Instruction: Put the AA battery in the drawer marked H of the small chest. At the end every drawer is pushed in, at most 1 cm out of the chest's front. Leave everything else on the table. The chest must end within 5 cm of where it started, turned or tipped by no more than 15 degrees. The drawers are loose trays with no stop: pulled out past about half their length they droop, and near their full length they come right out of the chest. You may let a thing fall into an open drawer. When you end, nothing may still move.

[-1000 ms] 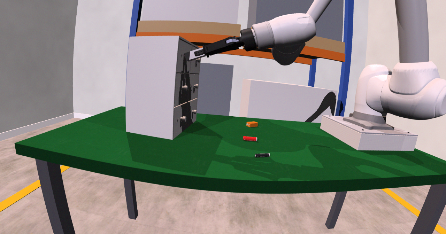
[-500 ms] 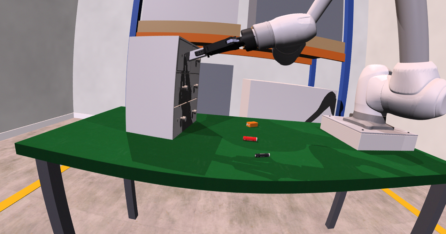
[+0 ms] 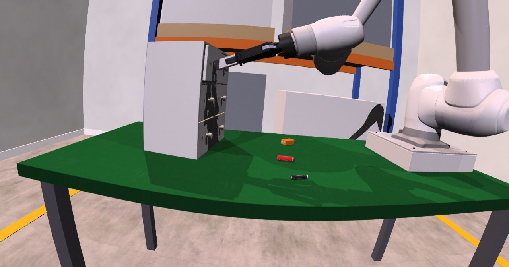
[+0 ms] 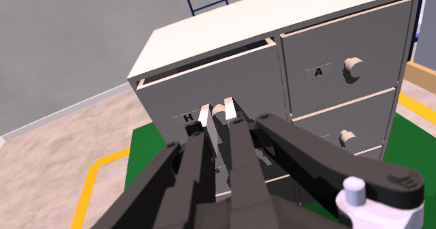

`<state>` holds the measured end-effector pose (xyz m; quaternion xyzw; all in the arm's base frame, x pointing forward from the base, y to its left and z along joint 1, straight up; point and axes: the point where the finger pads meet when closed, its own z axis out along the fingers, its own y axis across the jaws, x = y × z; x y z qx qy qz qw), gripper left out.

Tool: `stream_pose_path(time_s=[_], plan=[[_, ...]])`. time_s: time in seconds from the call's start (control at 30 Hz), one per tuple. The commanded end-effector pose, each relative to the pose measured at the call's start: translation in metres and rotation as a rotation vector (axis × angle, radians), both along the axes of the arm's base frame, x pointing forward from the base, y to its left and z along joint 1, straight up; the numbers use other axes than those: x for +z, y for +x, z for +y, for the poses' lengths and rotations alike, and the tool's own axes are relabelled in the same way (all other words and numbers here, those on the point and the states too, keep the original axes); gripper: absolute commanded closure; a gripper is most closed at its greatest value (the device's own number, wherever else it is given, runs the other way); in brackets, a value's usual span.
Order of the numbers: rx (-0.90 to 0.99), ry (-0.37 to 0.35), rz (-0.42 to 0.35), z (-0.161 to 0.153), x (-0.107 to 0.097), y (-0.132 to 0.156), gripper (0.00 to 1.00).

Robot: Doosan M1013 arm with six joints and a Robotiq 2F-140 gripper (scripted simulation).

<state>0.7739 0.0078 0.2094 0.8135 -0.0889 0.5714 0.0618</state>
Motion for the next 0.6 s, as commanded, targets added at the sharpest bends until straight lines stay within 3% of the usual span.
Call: stream_pose_path(time_s=[0.0, 0.57], plan=[[0.0, 0.0, 0.0, 0.001, 0.0, -0.004, 0.92], [0.0, 0.0, 0.0, 0.005, 0.0, -0.024, 0.92]])
